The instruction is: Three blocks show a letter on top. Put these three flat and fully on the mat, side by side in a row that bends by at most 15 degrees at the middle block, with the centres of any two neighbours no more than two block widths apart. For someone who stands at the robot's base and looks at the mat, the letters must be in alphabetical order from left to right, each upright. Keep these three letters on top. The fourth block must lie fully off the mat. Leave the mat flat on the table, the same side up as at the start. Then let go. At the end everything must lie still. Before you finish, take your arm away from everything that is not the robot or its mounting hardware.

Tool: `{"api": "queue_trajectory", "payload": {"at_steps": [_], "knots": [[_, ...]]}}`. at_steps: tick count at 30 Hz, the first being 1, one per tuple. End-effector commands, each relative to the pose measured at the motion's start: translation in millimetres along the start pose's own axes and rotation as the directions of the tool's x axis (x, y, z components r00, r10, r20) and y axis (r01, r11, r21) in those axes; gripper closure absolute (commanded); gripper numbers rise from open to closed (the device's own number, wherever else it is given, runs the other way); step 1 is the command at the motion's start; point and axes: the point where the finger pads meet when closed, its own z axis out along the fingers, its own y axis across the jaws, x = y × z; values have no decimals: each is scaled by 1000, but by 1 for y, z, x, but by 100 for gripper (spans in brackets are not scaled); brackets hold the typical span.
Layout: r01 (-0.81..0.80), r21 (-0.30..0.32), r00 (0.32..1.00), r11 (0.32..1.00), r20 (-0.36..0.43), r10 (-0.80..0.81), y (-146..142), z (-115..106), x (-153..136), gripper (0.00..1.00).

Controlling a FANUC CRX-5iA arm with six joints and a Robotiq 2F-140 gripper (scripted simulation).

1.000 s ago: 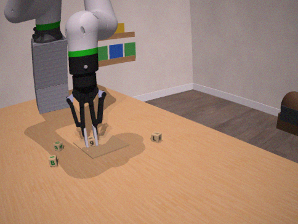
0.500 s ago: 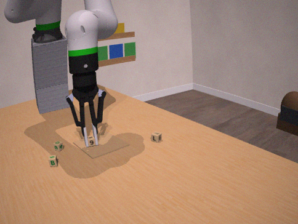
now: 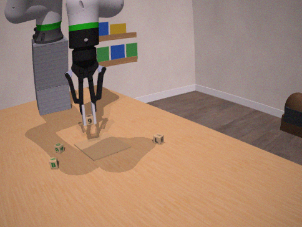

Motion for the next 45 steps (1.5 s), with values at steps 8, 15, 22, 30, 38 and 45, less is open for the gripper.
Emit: {"api": "queue_trajectory", "payload": {"at_steps": [8,15,22,30,38,45], "knots": [[0,1,1000,1000,3,0,0,-19,1,87],[16,1,1000,1000,3,-16,0,-19,1,87],[198,2,980,980,3,-198,-7,-19,0,87],[451,2,892,892,2,-451,-17,-19,-2,87],[648,3,762,762,2,-648,-26,-19,-4,87],[804,3,595,595,1,-804,-34,-19,-5,87]]}}
